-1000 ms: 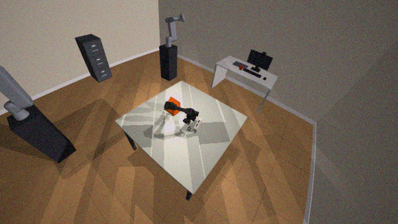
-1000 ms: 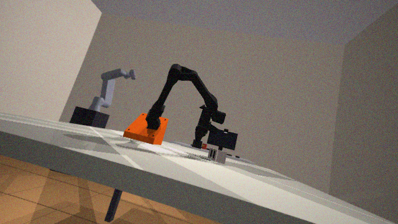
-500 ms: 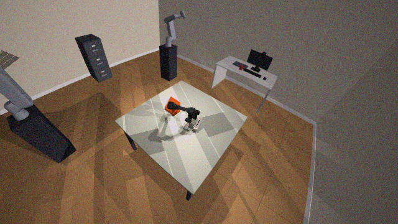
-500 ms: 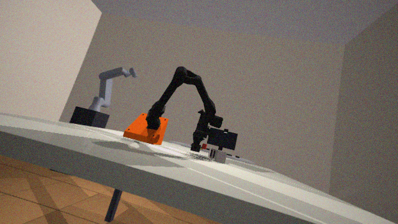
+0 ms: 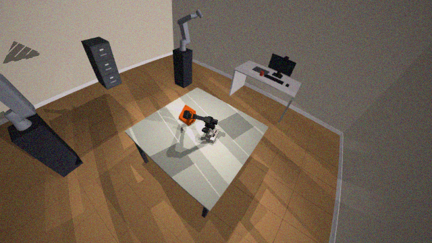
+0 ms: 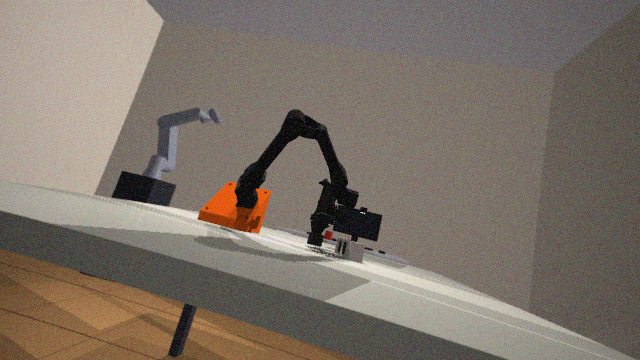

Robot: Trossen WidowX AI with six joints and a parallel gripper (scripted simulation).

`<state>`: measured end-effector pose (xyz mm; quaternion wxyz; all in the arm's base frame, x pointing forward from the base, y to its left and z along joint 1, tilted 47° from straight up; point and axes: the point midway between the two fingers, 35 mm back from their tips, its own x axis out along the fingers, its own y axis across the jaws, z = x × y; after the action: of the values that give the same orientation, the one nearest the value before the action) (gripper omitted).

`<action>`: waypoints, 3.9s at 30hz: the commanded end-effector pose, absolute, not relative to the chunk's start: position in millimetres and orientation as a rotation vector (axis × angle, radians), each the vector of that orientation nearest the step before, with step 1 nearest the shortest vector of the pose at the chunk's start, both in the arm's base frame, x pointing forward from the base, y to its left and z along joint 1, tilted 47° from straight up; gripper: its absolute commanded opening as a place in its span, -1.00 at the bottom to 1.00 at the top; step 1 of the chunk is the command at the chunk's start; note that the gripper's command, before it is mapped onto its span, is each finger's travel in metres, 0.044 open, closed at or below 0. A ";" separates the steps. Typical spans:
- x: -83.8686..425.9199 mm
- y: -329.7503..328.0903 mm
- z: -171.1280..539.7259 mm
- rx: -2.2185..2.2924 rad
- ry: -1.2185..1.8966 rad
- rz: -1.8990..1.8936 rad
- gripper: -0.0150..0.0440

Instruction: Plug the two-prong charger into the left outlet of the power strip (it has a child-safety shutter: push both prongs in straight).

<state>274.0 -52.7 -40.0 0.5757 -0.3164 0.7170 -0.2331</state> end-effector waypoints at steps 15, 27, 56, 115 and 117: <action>293.0 -49.7 -46.5 -0.745 1.686 -0.536 -0.49; 305.1 -48.4 -50.1 -0.746 1.686 -0.534 -0.49; 316.0 -47.3 -53.2 -0.747 1.686 -0.533 -0.49; 327.4 -46.3 -55.1 -0.747 1.686 -0.534 -0.49; 328.0 -46.2 -55.2 -0.747 1.686 -0.534 -0.49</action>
<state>326.0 -46.5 -55.0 0.5745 -0.3170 0.7190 -0.2293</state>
